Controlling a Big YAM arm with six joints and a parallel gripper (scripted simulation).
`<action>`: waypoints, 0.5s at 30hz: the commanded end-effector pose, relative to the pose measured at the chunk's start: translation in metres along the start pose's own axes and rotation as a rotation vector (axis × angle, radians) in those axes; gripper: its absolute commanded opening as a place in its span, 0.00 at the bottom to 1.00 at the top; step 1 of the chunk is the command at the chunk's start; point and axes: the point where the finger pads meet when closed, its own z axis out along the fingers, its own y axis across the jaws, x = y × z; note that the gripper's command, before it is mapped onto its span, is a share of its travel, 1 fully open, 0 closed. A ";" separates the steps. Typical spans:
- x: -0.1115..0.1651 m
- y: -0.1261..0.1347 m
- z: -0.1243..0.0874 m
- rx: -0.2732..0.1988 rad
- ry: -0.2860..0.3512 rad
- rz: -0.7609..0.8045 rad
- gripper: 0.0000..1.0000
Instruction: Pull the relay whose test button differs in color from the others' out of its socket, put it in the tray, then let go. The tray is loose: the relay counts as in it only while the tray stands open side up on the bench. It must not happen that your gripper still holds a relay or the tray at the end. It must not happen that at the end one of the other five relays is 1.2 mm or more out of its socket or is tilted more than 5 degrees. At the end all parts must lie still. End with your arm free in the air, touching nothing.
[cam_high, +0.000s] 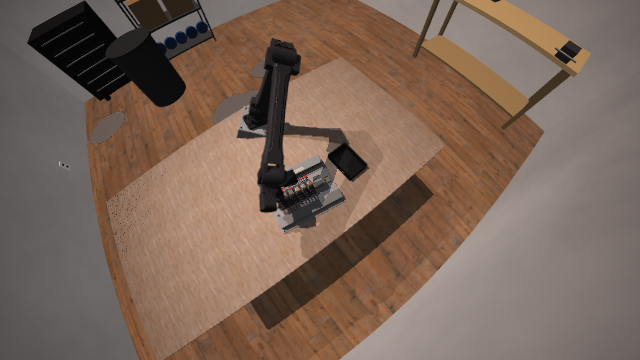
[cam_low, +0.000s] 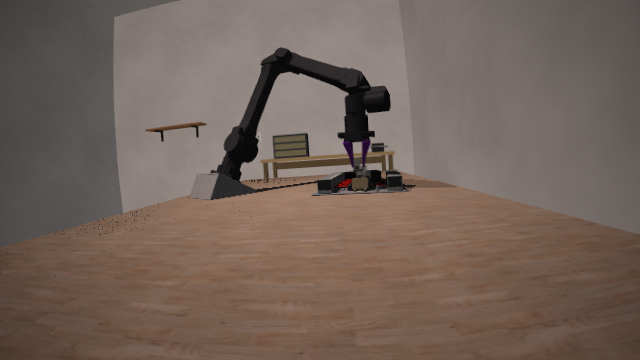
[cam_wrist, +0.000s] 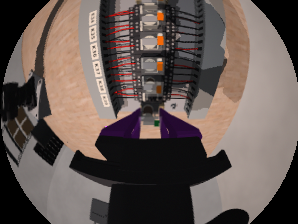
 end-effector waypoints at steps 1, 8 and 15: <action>-0.002 -0.021 -0.034 0.065 0.005 -0.027 0.00; -0.002 -0.022 -0.058 0.073 0.008 -0.028 0.00; -0.002 -0.021 -0.080 0.076 0.011 -0.029 0.00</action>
